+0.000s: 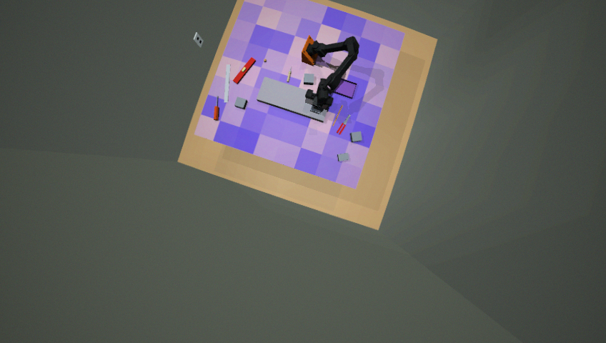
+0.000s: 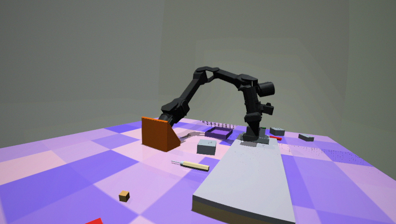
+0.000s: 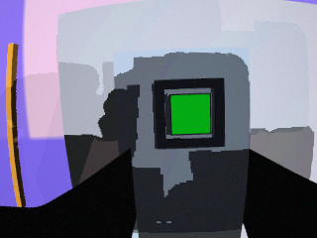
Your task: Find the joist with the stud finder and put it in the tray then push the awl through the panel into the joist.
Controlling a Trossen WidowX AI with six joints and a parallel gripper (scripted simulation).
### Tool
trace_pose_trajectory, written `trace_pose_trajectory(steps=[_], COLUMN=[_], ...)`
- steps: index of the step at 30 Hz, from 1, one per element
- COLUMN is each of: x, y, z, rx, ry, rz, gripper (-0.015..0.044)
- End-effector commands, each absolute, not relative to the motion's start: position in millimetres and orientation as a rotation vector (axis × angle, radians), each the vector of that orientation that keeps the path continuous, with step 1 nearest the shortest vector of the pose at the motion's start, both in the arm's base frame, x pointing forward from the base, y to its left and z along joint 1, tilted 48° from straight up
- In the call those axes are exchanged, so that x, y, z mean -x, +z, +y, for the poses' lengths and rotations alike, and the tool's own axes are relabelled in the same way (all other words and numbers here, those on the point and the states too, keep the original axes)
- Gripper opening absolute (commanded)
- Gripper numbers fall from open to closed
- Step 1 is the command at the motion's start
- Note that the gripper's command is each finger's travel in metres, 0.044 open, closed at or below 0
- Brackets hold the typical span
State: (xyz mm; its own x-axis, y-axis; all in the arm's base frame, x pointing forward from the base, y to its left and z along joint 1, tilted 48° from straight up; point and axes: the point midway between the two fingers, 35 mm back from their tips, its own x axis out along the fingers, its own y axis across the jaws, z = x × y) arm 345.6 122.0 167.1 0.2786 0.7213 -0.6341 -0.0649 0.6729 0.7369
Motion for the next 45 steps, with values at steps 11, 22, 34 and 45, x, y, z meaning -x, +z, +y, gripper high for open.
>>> trace_pose_trajectory(steps=[11, 22, 34, 45], x=[-344, -345, -349, -352], y=[178, 167, 136, 108], z=[132, 123, 96, 71], rx=[-0.668, -0.666, -0.664, -0.663], ry=[0.594, 0.605, 0.604, 0.603], rz=[1.178, 1.176, 1.177, 1.178], gripper=[0.0000, 0.0000, 0.0000, 0.0000])
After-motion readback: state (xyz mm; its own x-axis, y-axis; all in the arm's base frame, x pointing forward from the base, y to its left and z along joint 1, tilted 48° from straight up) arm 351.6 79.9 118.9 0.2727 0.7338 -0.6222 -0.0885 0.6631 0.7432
